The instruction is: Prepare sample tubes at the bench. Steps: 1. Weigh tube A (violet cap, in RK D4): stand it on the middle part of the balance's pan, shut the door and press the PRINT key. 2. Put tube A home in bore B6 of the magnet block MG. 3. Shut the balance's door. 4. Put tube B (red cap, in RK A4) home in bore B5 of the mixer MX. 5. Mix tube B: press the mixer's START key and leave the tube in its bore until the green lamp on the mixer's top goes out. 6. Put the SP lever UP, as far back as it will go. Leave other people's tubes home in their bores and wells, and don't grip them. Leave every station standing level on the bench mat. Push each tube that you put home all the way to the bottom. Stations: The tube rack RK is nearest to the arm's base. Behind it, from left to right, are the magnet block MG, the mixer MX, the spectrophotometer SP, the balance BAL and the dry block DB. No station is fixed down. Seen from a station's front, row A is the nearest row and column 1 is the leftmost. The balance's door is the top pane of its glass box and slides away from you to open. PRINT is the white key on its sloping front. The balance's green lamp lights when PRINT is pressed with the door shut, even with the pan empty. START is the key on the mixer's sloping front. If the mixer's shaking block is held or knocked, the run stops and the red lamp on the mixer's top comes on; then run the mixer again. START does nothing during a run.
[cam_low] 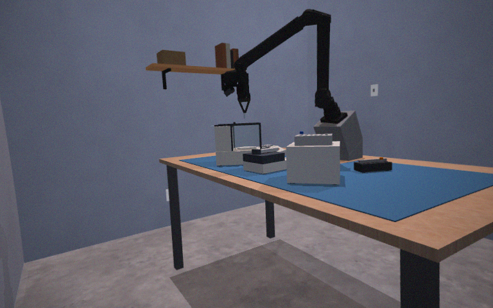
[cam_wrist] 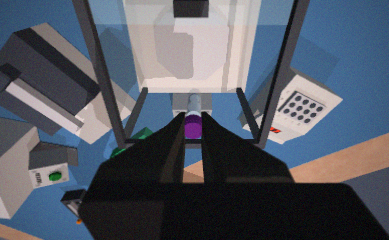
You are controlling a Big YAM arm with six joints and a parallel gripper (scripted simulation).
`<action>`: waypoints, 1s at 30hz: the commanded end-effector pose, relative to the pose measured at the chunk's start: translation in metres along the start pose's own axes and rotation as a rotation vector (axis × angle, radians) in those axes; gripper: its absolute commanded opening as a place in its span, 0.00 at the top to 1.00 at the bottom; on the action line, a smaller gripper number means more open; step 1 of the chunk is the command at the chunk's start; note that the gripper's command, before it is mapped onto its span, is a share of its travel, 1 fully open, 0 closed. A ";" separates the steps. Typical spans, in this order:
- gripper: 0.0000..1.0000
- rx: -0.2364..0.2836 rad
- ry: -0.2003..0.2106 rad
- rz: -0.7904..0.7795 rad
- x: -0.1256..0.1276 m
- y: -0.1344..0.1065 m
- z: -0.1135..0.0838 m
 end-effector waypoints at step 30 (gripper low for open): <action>0.91 0.002 0.002 0.004 0.002 0.003 0.036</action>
Point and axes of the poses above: the point where the finger pads meet when closed, its own z axis out along the fingers, its own x axis across the jaws, y = z × x, the point moved 7 cm from there along -z, back along the fingers, and after that the axes turned 11 degrees about -z, right-handed, at the moved point
